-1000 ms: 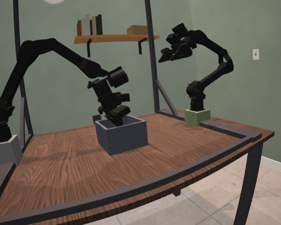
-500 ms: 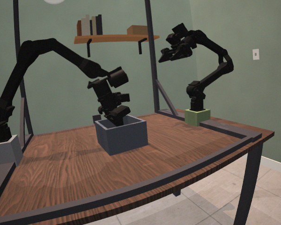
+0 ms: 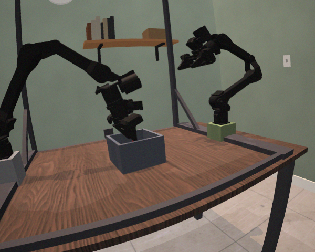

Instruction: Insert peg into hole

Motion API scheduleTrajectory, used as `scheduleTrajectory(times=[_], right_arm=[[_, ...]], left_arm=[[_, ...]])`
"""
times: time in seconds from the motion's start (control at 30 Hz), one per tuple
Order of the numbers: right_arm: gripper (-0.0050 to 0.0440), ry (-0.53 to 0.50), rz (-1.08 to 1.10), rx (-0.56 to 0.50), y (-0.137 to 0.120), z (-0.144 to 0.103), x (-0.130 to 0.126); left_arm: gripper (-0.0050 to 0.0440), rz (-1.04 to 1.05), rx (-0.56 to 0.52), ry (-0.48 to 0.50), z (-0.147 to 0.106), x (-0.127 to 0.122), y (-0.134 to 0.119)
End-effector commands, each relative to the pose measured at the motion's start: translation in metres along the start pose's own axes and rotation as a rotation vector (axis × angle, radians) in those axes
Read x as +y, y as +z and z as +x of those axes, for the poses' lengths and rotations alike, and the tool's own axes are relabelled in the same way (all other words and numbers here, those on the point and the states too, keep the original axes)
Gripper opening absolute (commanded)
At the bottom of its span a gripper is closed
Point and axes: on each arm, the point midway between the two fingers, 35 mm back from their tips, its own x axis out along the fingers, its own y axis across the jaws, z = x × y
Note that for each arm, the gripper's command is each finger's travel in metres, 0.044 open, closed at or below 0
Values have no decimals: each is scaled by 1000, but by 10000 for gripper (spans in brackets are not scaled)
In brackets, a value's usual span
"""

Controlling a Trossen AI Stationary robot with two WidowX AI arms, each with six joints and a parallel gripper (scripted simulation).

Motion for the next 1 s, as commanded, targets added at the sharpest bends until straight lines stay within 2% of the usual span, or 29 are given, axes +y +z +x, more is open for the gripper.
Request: scheduleTrajectory(times=[0.0, 0.13, 0.23, 0.4, 0.5, 0.97], right_arm=[[266, -16, -6, -56, 13, -28, -4], [362, -17, -7, -70, 17, -56, -4], [434, -17, -7, -70, 17, -61, -4], [440, -44, 78, -54, 13, -66, -2], [440, -72, 154, -70, 19, -76, -4], [440, -83, 204, -60, 16, -74, -4]], left_arm=[[440, -2, -4, 0, -2, 0, 2], [440, -2, -4, 0, -2, 0, 2], [440, -2, -4, 0, -2, 0, 2], [440, -2, -4, 0, -2, 0, 2], [440, -2, -4, 0, -2, 0, 2], [440, -2, -4, 0, -2, 0, 2]])
